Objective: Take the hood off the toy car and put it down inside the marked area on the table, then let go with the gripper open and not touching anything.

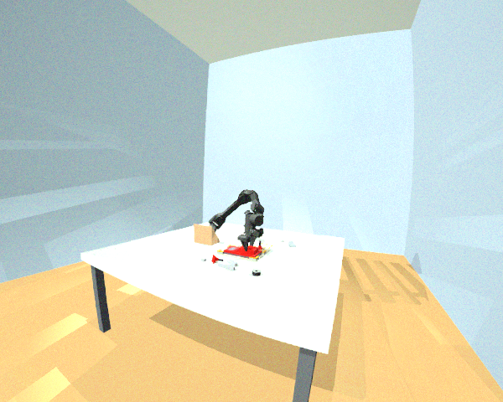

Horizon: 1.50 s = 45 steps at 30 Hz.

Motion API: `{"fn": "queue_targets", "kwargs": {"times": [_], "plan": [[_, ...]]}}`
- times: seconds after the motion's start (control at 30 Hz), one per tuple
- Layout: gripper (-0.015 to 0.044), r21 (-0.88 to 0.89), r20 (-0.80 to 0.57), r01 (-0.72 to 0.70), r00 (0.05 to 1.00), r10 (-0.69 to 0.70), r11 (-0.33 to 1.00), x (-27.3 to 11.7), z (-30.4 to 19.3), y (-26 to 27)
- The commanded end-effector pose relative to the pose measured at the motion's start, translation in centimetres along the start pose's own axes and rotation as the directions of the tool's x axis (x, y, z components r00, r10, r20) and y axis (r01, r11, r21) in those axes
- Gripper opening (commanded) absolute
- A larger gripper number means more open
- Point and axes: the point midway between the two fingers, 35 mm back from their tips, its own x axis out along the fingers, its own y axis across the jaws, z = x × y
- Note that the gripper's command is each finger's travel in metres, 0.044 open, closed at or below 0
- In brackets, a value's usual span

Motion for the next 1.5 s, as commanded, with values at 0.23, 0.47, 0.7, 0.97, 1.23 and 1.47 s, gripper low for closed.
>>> {"fn": "queue_targets", "kwargs": {"times": [0.23, 0.47, 0.7, 0.97, 1.23, 1.47], "plan": [[0.0039, -0.001, 0.000, 0.000, 1.000, 0.000, 1.000, -0.4, 0.0, 0.0], [0.0000, -0.001, 0.000, 0.001, 1.000, -0.001, 1.000, -0.9, 0.0, 0.0], [0.0000, -0.001, 0.000, 0.001, 1.000, -0.001, 1.000, -1.3, 0.0, 0.0], [0.0000, 0.000, 0.000, 0.001, 1.000, -0.001, 1.000, -1.9, 0.0, 0.0], [0.0000, 0.000, 0.000, 0.001, 1.000, -0.001, 1.000, -2.4, 0.0, 0.0], [0.0000, 0.000, 0.000, 0.002, 1.000, -0.002, 1.000, -3.1, 0.0, -0.1]]}}
